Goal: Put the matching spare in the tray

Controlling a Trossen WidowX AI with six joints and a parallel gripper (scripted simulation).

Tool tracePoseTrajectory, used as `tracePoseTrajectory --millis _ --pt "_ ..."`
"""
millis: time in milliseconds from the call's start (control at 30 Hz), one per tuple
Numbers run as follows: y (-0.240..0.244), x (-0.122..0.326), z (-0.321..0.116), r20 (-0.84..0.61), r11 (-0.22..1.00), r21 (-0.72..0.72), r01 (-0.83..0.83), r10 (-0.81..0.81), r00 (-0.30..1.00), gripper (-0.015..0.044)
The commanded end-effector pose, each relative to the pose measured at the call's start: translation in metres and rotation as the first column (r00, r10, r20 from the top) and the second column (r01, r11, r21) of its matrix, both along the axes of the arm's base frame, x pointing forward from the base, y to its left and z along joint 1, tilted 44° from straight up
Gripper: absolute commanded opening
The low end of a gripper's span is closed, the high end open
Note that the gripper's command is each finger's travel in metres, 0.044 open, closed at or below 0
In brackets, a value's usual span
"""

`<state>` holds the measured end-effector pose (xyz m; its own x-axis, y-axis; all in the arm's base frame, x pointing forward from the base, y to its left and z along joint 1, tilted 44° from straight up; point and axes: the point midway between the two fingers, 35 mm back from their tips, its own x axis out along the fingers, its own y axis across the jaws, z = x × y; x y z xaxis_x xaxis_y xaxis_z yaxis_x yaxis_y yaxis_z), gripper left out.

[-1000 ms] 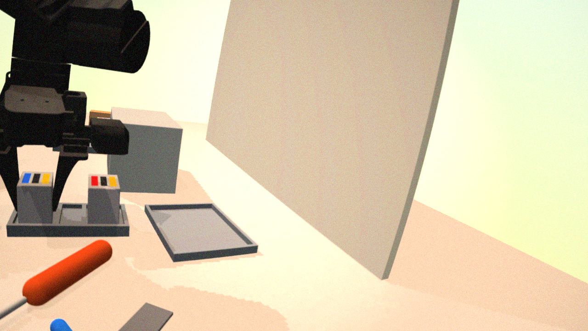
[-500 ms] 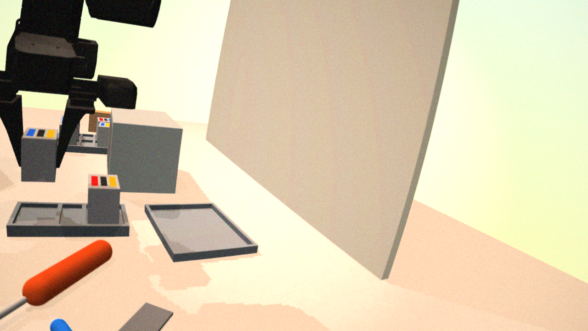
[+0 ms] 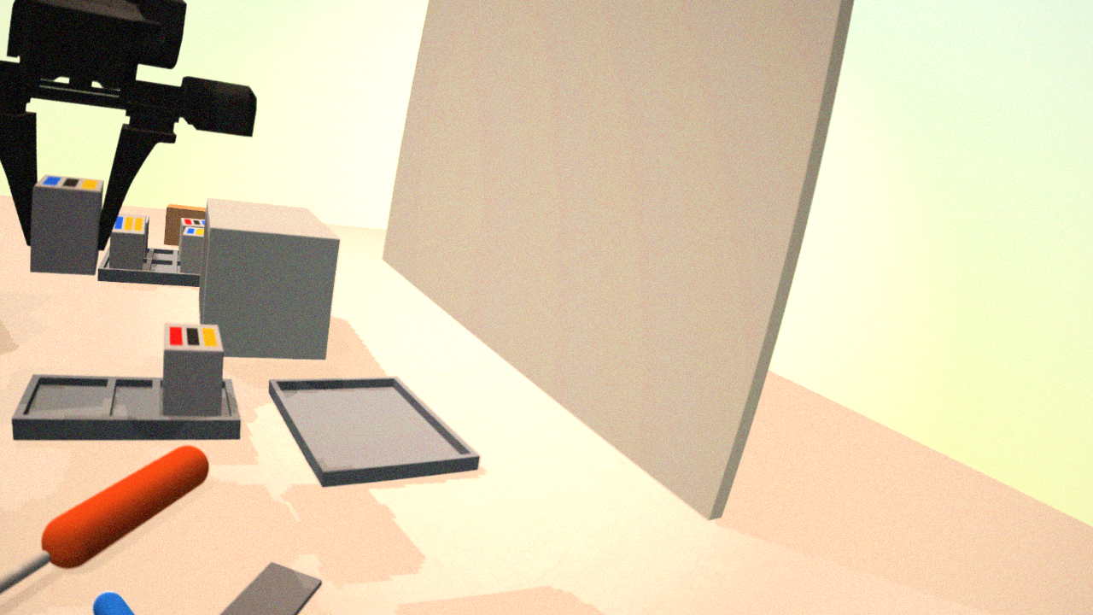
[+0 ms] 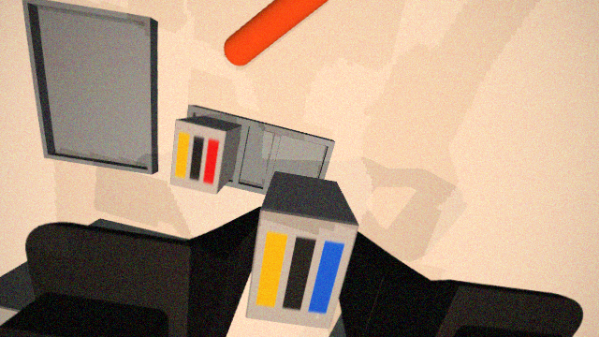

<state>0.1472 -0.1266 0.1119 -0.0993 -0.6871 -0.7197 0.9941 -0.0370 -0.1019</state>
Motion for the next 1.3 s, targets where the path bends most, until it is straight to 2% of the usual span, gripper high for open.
tracePoseTrajectory --millis 0,600,1267 --pt "0.01 0.004 0.009 0.012 1.0 0.007 -0.002 0.002 1.0 0.0" --pt "0.049 0.007 0.049 0.011 1.0 -0.007 0.002 -0.001 1.0 0.0" --pt "0.041 0.097 0.065 0.015 1.0 0.0 0.003 -0.003 1.0 0.0"
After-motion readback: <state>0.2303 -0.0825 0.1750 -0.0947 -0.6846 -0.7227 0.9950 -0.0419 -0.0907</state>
